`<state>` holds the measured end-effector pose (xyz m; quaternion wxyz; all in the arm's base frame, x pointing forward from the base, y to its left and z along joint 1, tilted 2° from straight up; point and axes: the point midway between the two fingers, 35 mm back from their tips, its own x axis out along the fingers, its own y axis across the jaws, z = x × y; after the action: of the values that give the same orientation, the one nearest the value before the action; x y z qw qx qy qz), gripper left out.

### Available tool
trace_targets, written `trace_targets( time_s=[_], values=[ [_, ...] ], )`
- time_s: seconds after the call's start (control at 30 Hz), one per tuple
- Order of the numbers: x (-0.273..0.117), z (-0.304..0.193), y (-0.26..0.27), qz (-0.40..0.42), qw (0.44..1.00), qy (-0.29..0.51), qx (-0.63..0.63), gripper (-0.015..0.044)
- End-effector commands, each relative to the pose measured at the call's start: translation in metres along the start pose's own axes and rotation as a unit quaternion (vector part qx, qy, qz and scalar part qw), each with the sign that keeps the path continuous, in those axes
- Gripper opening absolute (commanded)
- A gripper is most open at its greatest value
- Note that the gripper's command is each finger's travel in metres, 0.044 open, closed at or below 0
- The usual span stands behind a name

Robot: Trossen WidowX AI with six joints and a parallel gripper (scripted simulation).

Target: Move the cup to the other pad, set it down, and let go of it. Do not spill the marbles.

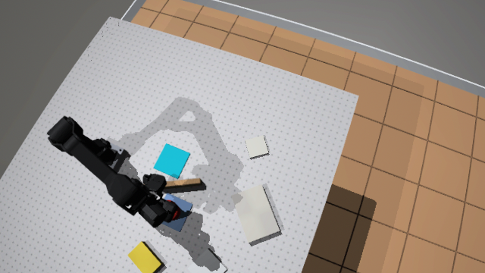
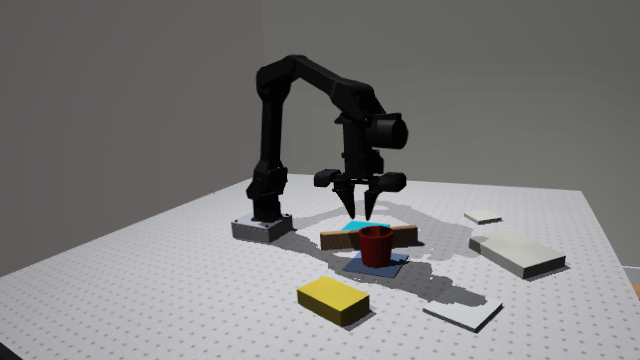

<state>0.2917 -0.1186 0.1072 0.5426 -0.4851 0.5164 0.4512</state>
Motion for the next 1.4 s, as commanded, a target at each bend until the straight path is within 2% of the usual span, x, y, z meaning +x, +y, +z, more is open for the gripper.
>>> trace_targets(
  time_s=[0.0,1.37],
  values=[
    [-0.002,-0.001,-0.001,0.003,1.000,-0.003,-0.011,0.0148],
    [0.061,0.000,-0.001,0.003,1.000,-0.003,-0.011,0.0148]
  ],
)
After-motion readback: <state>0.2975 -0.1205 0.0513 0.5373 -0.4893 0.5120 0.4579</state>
